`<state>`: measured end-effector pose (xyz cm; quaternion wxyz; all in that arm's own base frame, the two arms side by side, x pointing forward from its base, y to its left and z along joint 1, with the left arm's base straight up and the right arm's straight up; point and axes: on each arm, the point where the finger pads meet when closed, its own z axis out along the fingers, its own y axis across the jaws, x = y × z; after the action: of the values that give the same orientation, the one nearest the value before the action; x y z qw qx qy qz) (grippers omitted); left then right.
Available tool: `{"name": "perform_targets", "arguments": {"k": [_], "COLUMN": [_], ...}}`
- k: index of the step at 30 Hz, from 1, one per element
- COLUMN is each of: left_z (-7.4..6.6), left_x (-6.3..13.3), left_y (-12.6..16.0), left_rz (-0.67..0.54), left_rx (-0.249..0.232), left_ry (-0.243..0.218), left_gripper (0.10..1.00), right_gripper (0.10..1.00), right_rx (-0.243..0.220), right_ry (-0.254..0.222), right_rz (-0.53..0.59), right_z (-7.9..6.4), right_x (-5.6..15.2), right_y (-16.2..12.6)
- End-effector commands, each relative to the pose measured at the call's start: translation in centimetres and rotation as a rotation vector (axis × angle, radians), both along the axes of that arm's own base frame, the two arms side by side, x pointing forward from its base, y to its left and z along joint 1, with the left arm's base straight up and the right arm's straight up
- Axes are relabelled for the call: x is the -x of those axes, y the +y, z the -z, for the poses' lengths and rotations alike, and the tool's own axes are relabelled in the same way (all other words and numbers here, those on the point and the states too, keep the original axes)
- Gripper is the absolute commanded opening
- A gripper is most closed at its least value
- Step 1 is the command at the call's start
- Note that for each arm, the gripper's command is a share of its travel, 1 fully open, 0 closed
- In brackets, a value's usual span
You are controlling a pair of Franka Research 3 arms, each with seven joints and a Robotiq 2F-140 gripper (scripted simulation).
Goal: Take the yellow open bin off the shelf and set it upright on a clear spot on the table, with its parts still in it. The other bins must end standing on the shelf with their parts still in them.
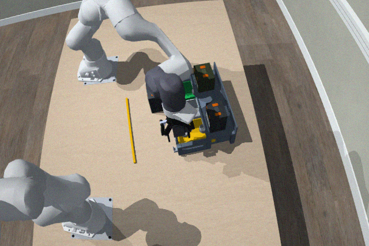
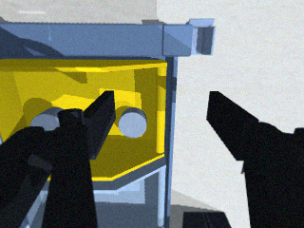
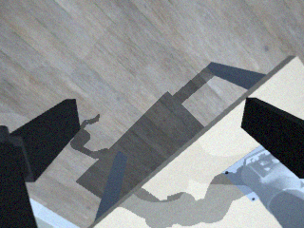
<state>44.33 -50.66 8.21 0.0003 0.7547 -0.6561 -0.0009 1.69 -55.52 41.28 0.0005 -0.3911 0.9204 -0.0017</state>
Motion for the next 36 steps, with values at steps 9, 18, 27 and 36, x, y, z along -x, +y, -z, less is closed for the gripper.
{"name": "perform_targets", "arguments": {"k": [9, 18, 27, 36], "left_z": [0.03, 0.08, 0.27, 0.71], "left_x": [-0.05, -0.05, -0.05, -0.05], "left_y": [0.0, 0.0, 0.0, 0.0], "left_rz": [-0.003, -0.003, -0.003, -0.003], "left_rx": [0.001, 0.001, 0.001, 0.001], "left_ry": [-0.002, -0.002, -0.002, -0.002], "left_gripper": [0.617, 0.617, 0.617, 0.617], "right_gripper": [1.0, 1.0, 1.0, 1.0], "right_rx": [0.0, 0.0, 0.0, 0.0], "right_ry": [0.0, 0.0, 0.0, 0.0], "right_rz": [0.0, 0.0, 0.0, 0.0], "right_z": [-0.01, -0.01, -0.01, -0.01], "right_x": [0.0, 0.0, 0.0, 0.0], "right_y": [0.0, 0.0, 0.0, 0.0]}}
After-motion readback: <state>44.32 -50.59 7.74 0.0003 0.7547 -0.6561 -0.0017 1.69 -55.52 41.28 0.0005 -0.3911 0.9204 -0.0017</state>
